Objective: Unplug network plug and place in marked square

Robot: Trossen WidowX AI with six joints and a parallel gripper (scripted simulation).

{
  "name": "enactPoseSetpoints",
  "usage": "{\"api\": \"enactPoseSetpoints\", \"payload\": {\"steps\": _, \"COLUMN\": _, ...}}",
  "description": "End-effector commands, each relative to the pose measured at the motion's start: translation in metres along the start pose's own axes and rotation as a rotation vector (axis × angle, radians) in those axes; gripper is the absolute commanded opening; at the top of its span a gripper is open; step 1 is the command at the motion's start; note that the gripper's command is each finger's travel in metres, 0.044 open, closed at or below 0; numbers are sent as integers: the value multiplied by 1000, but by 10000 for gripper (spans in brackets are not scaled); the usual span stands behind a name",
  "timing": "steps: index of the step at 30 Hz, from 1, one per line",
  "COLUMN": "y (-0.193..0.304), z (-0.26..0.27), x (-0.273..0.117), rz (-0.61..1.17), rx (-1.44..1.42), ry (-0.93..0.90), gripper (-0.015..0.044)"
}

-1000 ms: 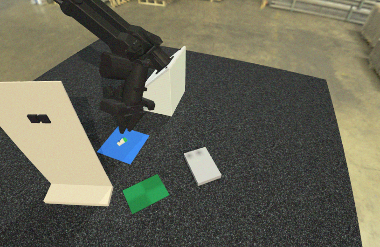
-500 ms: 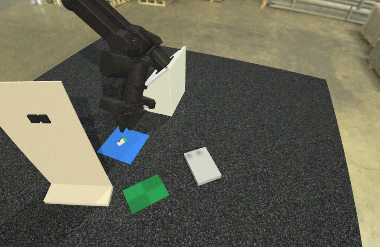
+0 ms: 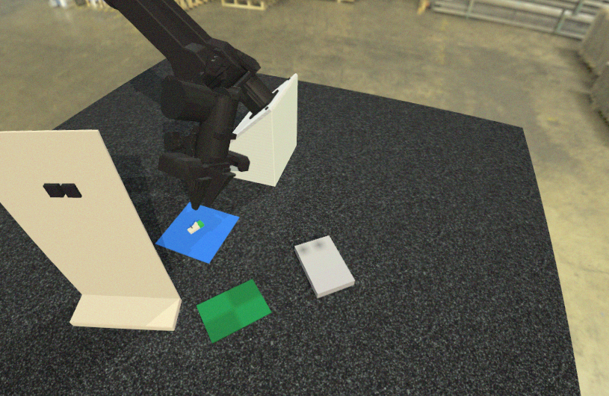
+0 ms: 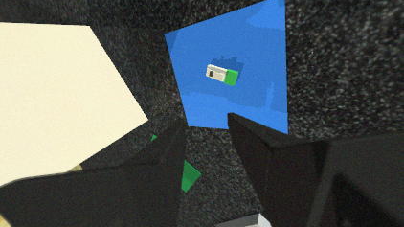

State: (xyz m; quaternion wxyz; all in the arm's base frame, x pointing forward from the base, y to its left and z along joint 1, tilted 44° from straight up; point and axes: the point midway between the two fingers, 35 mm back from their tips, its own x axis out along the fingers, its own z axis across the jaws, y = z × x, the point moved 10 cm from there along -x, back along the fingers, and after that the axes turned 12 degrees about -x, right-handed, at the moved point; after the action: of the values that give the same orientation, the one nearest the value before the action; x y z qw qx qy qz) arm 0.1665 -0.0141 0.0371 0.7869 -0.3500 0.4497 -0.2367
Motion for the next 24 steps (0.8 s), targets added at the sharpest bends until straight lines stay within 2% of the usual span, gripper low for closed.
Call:
{"api": "enactPoseSetpoints", "payload": {"steps": 1, "y": -1, "z": 6, "x": -2, "rz": -7, "rx": 21, "ry": -13, "gripper": 156}}
{"api": "enactPoseSetpoints", "payload": {"steps": 24, "y": -2, "z": 13, "x": -17, "rz": -10, "rx": 24, "ry": -17, "gripper": 156}}
